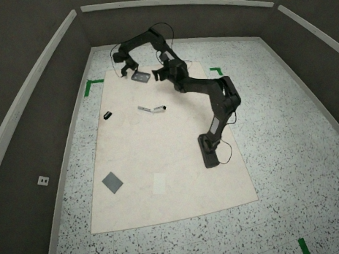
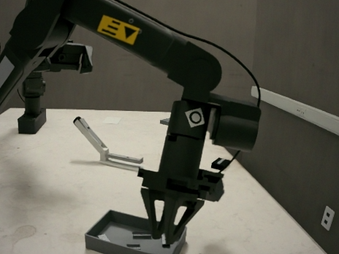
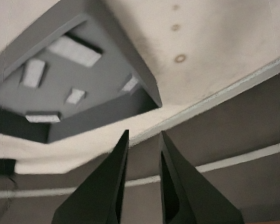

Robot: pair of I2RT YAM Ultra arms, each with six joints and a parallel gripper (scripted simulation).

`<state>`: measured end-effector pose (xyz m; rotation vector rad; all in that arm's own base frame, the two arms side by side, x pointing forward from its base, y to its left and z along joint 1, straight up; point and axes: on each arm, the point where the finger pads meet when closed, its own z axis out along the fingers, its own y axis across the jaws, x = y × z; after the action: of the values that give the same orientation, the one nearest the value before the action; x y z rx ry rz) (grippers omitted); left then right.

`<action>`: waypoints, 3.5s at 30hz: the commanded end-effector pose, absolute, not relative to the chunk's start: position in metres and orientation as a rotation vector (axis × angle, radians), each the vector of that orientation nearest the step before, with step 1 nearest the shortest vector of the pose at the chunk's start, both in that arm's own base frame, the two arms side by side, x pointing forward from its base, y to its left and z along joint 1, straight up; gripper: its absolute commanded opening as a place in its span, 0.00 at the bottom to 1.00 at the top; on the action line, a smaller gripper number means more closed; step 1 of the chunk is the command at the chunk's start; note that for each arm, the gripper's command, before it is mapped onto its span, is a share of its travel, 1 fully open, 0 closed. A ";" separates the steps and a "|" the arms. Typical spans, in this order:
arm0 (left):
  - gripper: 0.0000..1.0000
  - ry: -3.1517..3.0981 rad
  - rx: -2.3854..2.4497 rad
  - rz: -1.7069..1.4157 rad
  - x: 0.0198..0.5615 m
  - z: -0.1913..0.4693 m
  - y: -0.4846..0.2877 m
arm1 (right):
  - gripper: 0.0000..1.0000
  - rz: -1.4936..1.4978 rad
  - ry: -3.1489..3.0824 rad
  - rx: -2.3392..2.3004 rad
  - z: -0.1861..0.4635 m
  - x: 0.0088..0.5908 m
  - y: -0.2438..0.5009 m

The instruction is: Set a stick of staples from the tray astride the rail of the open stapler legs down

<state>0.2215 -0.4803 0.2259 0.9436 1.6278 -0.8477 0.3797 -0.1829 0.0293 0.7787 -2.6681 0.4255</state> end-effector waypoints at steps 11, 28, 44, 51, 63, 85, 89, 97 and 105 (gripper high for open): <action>1.00 1.613 0.932 -0.853 0.223 0.233 -0.479 | 0.27 0.388 -3.035 -0.070 0.043 0.399 -0.179; 1.00 1.613 0.932 -0.853 0.223 0.233 -0.479 | 0.27 0.125 -2.987 -1.037 0.039 0.407 -0.162; 1.00 1.613 0.932 -0.853 0.223 0.233 -0.479 | 0.27 -0.182 -2.555 -1.848 0.041 0.418 -0.140; 1.00 1.613 0.932 -0.853 0.223 0.233 -0.479 | 0.27 -0.286 -2.318 -2.083 0.043 0.423 -0.132; 1.00 1.613 0.932 -0.853 0.223 0.233 -0.479 | 0.27 -0.295 -1.938 -2.232 0.023 0.393 -0.136; 1.00 1.613 0.932 -0.853 0.223 0.233 -0.479 | 0.27 -0.299 -1.943 -2.225 -0.002 0.399 -0.120; 1.00 1.613 0.932 -0.853 0.223 0.233 -0.479 | 0.27 -0.300 -1.942 -2.224 -0.008 0.400 -0.118; 1.00 1.613 0.932 -0.853 0.223 0.233 -0.479 | 0.27 -0.299 -1.942 -2.225 -0.017 0.400 -0.116; 1.00 1.613 0.932 -0.853 0.223 0.233 -0.479 | 0.27 -0.301 -1.951 -2.230 -0.010 0.400 -0.120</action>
<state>0.2215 -0.4803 0.2259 0.9436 1.6278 -0.8477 0.3980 -0.1203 -0.0134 -2.2261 -1.9450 -0.2912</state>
